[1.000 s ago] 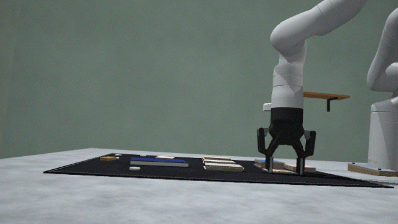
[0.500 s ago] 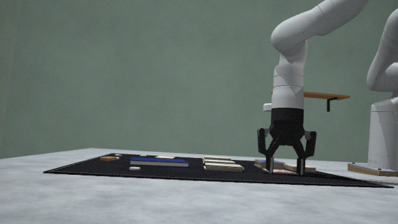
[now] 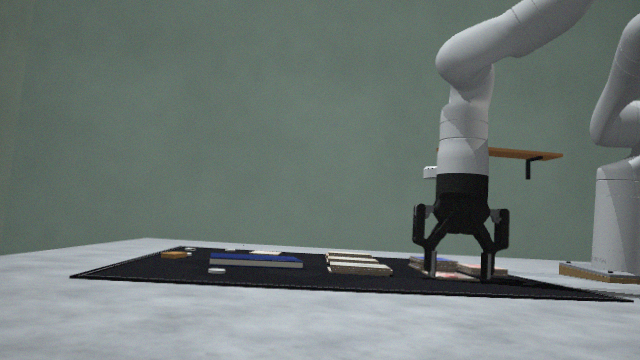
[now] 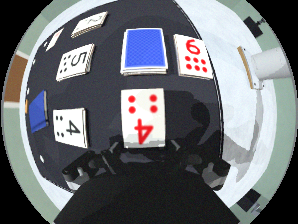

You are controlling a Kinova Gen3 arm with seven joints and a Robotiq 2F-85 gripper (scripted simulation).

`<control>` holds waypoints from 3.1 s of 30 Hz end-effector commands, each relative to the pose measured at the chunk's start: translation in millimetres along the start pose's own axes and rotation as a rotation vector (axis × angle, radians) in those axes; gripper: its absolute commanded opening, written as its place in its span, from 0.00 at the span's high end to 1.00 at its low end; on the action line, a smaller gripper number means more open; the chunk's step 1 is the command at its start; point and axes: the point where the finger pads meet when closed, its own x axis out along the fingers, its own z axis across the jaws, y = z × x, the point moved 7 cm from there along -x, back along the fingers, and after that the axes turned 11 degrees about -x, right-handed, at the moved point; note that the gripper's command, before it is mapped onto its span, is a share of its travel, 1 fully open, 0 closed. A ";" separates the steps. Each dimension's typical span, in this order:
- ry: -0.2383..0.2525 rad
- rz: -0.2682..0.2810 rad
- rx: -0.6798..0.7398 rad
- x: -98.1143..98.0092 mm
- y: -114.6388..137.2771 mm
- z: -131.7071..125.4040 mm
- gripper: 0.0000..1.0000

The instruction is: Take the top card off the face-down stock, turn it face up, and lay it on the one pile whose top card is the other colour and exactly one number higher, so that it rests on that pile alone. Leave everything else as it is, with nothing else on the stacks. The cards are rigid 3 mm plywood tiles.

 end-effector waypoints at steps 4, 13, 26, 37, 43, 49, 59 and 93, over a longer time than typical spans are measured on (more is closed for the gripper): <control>0.001 -0.001 0.000 -0.6 -0.1 -0.3 0.15; 0.001 -0.001 0.000 -0.6 -0.1 -0.3 0.15; 0.001 -0.001 0.000 -0.6 -0.1 -0.3 0.15; 0.001 -0.001 0.000 -0.6 -0.1 -0.3 0.15; 0.001 -0.001 0.000 -0.6 -0.1 -0.3 0.15; 0.001 -0.001 0.000 -0.6 -0.1 -0.3 0.15; 0.001 -0.001 0.000 -0.6 -0.1 -0.3 0.15; 0.001 -0.001 0.000 -85.5 1.7 0.1 0.15</control>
